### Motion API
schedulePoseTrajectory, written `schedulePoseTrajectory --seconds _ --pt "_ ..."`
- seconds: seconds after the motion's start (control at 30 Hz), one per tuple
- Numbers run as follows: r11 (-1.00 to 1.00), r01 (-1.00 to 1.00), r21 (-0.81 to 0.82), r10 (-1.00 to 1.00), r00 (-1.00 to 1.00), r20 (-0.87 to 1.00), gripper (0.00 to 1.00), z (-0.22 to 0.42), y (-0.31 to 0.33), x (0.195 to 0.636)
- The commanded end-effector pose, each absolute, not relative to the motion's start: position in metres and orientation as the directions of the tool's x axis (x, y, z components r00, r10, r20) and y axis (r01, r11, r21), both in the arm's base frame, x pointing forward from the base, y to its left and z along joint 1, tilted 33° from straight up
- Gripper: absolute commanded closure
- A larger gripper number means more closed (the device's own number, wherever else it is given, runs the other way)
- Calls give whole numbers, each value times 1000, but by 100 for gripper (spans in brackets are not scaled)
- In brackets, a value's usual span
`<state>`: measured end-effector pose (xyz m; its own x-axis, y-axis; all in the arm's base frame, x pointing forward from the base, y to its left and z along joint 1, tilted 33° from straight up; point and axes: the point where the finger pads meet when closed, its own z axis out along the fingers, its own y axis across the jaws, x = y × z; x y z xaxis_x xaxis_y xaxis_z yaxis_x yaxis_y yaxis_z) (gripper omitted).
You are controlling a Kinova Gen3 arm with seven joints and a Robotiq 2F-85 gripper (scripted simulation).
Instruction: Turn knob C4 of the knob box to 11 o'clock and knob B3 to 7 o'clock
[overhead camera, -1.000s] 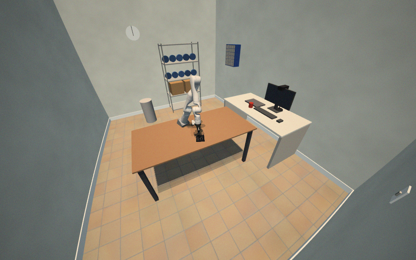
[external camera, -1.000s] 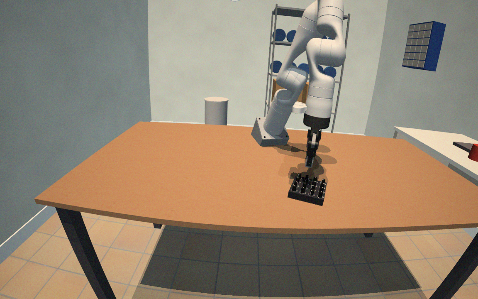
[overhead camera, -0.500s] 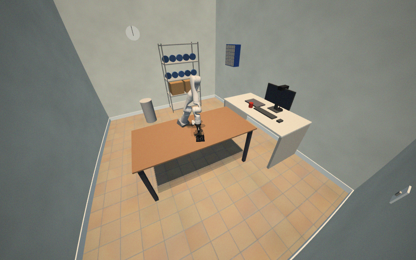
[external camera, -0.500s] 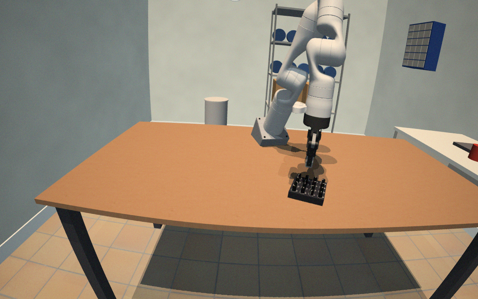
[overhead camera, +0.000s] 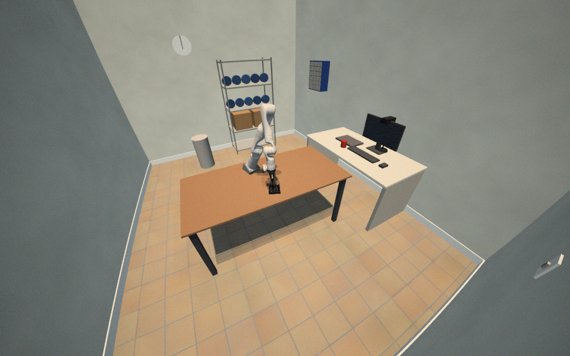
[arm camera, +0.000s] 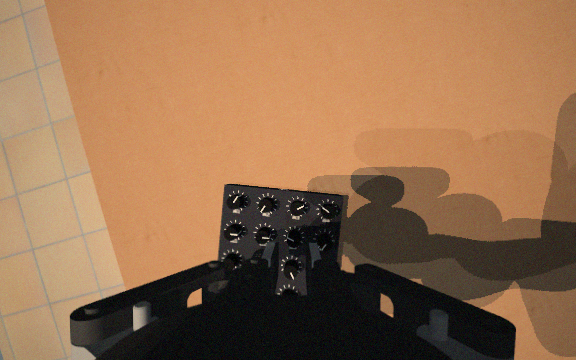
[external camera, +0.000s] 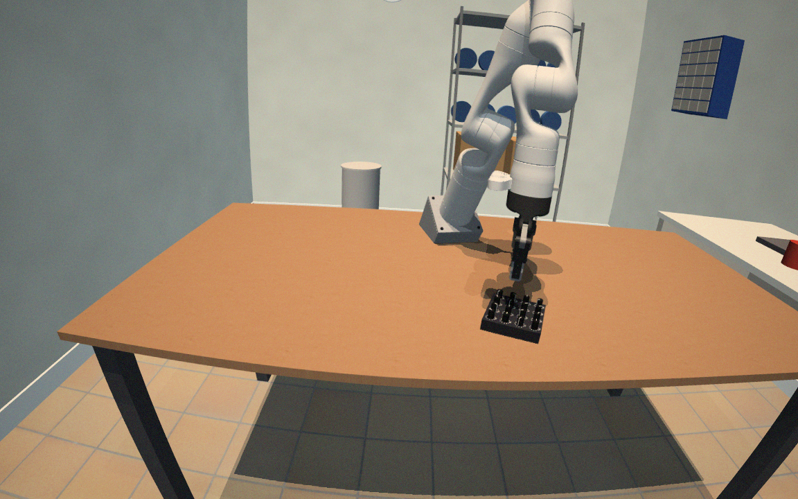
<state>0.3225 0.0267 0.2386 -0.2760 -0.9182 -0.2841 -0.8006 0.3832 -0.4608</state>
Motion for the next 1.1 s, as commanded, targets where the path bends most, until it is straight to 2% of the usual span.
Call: schedulePoseTrajectory --seconds 0.0,1.07 --pt "383 -802 -458 -918 -276 -284 81 237 27 323" --pt "383 -802 -458 -918 -276 -284 81 208 32 342"
